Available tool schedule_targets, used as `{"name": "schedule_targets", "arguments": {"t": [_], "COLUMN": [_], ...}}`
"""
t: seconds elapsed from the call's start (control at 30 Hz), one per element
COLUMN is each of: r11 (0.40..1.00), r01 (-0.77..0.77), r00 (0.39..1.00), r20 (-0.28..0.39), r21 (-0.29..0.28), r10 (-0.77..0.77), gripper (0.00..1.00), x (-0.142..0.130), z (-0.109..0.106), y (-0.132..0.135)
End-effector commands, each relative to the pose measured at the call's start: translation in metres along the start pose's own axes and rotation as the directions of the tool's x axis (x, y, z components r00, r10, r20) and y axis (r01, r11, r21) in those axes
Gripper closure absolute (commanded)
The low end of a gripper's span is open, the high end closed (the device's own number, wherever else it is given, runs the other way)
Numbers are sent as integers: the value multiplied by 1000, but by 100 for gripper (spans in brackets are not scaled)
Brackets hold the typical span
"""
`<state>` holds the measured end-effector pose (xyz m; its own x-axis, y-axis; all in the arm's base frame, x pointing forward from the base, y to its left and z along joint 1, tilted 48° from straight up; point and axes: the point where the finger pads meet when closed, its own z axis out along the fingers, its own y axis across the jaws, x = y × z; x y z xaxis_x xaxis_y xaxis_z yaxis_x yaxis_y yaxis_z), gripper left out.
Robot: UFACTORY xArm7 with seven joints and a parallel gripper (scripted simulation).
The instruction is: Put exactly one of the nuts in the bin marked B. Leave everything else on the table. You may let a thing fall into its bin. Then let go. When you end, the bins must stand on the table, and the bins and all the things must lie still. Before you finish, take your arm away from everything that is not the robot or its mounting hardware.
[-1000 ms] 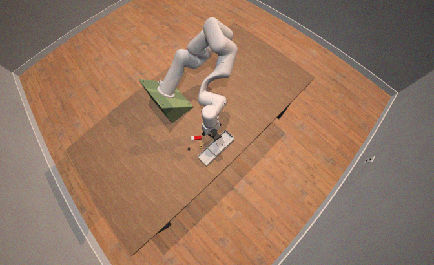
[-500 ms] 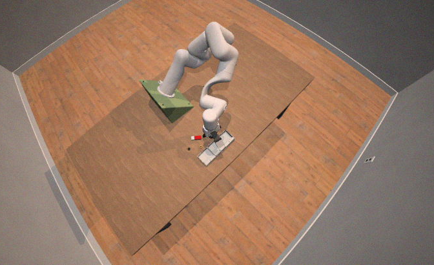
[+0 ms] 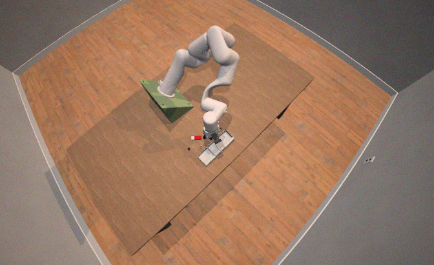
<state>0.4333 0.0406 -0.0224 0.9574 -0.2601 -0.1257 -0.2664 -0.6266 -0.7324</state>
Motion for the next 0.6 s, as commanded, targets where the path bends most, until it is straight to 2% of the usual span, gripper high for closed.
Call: {"name": "schedule_targets", "arguments": {"t": [0.0,0.43,0.47,0.57], "r11": [1000,1000,1000,1000], "r01": [0,0,0,0], "r00": [1000,1000,1000,1000], "r20": [-4,-4,-4,-4], "r21": [-1,-1,-1,-1], "r10": [0,0,0,0], "gripper": [70,70,100,100], "x": [1,1,1,1], "z": [3,5,5,5], "y": [1,1,1,1]}}
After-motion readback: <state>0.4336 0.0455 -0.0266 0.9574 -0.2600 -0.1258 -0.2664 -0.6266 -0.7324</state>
